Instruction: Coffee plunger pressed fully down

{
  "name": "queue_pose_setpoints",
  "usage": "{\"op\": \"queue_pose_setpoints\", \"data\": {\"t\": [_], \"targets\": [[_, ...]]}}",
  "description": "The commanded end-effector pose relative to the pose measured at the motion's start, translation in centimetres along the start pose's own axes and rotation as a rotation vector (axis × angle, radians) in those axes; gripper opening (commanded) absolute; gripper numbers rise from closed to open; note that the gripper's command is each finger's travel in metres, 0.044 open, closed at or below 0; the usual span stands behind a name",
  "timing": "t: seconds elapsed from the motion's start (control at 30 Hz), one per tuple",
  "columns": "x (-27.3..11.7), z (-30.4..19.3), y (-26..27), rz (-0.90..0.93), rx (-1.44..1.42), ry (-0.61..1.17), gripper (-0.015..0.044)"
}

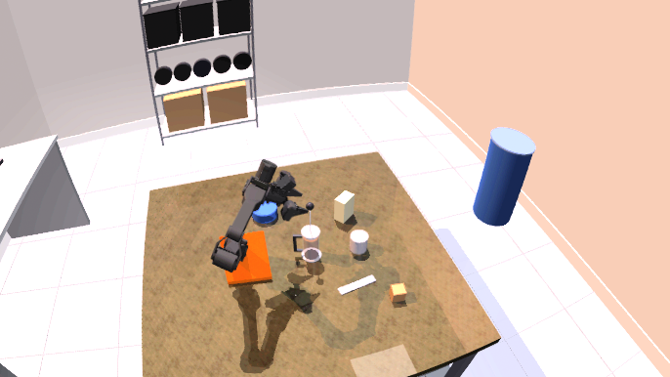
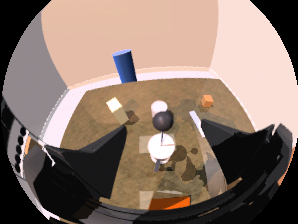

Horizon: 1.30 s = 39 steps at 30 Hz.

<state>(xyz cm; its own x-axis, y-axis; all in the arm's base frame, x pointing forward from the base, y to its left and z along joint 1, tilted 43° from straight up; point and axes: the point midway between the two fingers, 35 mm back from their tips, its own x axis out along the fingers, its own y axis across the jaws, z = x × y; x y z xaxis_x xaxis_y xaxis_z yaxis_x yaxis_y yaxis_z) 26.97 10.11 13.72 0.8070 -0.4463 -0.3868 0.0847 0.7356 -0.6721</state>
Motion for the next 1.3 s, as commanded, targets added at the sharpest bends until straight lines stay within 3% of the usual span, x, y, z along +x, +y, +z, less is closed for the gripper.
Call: {"op": "queue_pose_setpoints", "data": {"t": [0.0,0.53,0.93,1.27], "targets": [[0.7,-0.2,0.1,0.004,-0.006,0.004,0.044],[2.9,-0.1,-0.1,0.0,-0.007,-0.003,0.044],[2.9,-0.1,-0.1,0.0,-0.007,-0.003,0.0125],[2.9,-0.2,-0.1,0.0,-0.007,-0.003,0.0119]]}}
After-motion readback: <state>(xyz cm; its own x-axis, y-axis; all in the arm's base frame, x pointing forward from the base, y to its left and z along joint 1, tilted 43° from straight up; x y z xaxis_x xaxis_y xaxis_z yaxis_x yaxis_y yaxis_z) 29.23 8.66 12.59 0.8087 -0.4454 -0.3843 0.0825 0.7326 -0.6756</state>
